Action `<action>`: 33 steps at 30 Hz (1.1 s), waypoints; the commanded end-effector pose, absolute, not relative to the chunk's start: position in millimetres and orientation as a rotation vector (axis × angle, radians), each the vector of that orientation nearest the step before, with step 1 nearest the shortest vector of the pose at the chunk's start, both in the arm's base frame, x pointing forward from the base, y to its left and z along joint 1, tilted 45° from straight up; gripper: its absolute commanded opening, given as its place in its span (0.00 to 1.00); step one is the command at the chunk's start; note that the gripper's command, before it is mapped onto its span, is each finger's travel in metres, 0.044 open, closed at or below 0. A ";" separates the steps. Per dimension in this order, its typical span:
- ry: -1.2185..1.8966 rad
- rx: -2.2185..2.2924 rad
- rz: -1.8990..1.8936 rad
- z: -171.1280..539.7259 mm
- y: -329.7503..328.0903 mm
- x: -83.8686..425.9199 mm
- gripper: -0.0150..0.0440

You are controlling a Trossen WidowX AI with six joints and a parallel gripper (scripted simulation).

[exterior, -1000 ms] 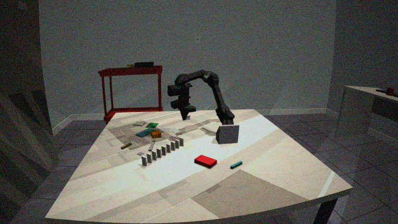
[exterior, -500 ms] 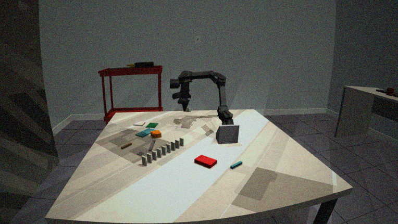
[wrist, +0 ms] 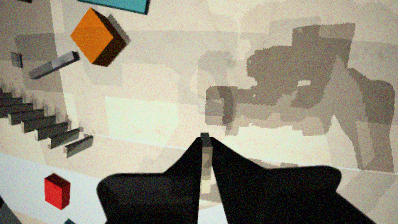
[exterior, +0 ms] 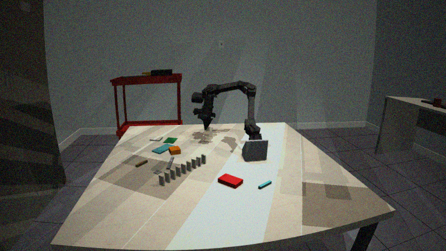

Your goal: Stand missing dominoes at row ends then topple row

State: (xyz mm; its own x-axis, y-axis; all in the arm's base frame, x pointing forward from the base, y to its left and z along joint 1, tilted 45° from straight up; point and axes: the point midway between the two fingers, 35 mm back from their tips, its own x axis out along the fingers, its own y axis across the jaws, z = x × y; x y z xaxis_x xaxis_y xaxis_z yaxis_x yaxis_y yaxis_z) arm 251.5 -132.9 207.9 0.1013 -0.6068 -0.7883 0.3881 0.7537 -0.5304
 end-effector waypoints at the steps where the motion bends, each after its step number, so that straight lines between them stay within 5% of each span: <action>1: 1.238 -0.163 -0.705 198.0 -135.3 253.3 0.29; 33: 0.702 -0.070 -0.459 176.5 -165.1 272.7 0.29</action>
State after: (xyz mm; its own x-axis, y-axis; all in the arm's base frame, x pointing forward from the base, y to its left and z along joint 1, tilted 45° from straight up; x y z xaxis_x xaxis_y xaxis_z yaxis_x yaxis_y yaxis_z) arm 273.3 -164.0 177.2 0.6322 -0.4384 -0.6389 0.4012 0.8906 -0.2142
